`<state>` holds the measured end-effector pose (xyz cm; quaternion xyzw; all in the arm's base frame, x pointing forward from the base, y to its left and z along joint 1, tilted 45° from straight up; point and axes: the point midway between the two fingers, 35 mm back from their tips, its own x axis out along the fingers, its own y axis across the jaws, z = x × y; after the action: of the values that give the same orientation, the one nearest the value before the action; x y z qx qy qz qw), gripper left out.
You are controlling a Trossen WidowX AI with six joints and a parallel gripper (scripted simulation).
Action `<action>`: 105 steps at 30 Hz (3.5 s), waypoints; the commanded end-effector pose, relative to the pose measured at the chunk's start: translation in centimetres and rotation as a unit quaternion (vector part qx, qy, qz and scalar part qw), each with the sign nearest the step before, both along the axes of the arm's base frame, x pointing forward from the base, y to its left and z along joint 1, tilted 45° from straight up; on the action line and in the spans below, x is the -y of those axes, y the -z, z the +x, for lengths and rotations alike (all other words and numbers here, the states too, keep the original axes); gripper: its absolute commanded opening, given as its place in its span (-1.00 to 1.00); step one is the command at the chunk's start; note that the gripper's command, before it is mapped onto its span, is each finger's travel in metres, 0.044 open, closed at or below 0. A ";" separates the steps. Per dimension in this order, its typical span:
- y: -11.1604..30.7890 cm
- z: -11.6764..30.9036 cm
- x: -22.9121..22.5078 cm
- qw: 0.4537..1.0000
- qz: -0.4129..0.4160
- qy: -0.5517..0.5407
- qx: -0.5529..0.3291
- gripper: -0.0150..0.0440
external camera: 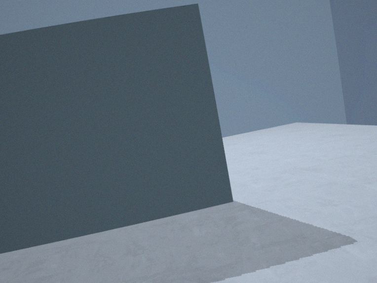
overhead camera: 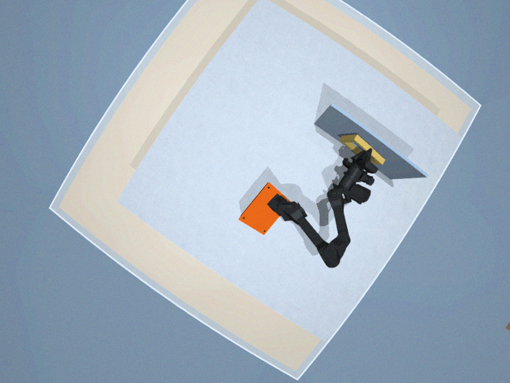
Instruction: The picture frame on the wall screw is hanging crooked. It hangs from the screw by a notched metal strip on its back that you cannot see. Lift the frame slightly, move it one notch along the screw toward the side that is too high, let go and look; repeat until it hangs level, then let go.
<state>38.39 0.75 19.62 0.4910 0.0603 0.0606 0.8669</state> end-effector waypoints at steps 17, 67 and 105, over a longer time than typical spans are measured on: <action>0.0 0.0 0.0 0.999 -0.054 -0.001 0.010 -0.49; -0.8 -4.7 1.2 0.999 -0.035 -0.003 0.006 0.39; -4.2 -18.7 1.4 0.997 0.071 0.001 -0.014 0.39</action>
<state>19.70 -0.71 23.80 0.5513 0.0668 0.0550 0.8298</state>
